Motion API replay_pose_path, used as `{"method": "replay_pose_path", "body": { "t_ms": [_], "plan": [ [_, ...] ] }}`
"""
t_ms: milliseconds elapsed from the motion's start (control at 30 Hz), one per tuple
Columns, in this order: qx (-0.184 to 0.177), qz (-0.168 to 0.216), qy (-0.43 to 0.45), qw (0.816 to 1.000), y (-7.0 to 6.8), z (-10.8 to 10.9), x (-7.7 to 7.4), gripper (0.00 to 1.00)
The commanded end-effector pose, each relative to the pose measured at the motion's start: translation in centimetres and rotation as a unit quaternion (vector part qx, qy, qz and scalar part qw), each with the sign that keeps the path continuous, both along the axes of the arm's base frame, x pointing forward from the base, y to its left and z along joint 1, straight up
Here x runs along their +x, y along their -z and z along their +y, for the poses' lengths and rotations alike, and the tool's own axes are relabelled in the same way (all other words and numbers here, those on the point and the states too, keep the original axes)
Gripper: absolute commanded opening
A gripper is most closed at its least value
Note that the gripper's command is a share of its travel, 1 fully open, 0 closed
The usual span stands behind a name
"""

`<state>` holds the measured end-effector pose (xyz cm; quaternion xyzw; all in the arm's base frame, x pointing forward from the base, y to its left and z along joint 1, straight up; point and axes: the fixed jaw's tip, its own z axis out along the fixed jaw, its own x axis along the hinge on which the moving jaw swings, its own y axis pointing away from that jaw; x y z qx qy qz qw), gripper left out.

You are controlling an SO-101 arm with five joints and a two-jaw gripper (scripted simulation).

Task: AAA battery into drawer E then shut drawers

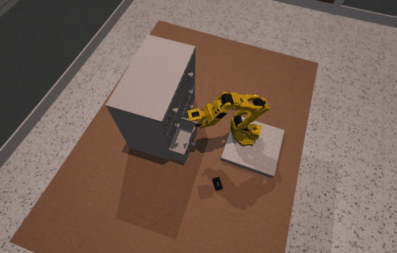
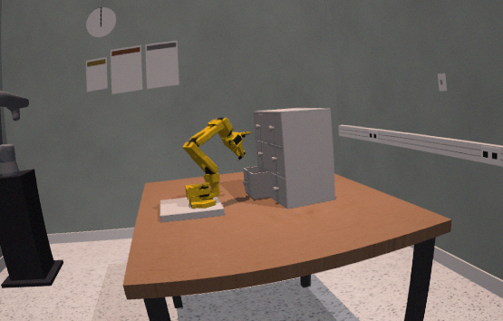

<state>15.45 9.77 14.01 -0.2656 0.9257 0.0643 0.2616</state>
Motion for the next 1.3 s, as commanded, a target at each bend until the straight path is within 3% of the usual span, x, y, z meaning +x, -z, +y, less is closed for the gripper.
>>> {"method": "replay_pose_path", "body": {
  "t_ms": [0, 167, 733, 1267],
  "plan": [
    [-0.005, 0.009, -0.005, 1.0, 0.37, 0.0, -0.35, 0.0],
    [-0.005, 0.009, -0.005, 1.0, 0.37, 0.0, -0.35, 0.0],
    [-0.085, -0.037, -0.162, 0.982, 0.73, -0.35, -0.81, 0.0],
    [-0.163, -0.083, -0.313, 0.932, 1.07, -0.76, -1.17, 0.0]
  ]
}}
